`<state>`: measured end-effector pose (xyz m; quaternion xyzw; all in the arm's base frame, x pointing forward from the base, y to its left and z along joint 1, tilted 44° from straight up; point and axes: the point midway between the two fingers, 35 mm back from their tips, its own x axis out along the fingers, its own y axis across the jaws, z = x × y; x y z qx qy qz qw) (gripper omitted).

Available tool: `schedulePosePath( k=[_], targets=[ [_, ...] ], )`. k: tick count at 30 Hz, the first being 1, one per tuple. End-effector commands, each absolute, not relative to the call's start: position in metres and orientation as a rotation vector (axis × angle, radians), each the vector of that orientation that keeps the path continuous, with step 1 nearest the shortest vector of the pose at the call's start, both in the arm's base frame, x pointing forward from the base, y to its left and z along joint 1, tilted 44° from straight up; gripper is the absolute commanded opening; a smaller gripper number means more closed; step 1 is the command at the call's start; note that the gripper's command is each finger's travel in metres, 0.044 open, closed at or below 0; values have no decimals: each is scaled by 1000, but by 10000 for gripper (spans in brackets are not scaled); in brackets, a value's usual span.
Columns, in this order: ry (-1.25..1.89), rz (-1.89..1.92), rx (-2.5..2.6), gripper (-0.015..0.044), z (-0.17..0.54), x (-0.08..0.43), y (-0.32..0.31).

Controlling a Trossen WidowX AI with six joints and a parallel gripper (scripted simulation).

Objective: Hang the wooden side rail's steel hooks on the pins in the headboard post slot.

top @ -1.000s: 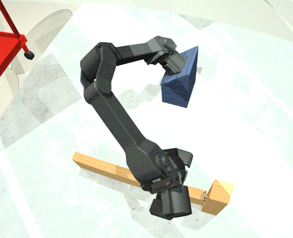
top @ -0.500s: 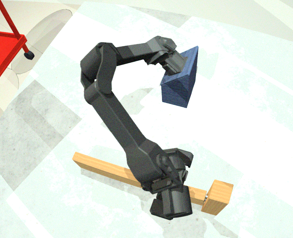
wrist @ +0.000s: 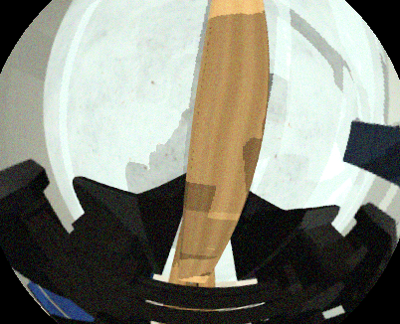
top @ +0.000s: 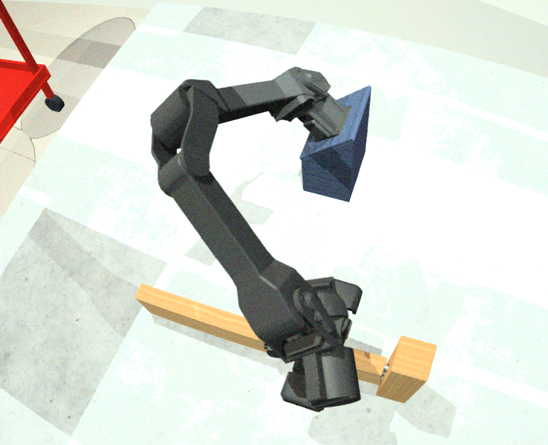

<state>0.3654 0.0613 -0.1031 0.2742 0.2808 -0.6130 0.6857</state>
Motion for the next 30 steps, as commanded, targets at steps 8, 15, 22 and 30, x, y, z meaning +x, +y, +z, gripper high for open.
schedulePosePath(
  k=[8, 15, 22, 30],
  targets=[
    [636, -1370, 619, 0, -105, 365, 62],
    [636, -1370, 619, 0, -106, 365, 61],
    [636, -1370, 619, 0, -107, 366, 61],
    [636, -1370, 619, 0, -108, 366, 60]
  ],
)
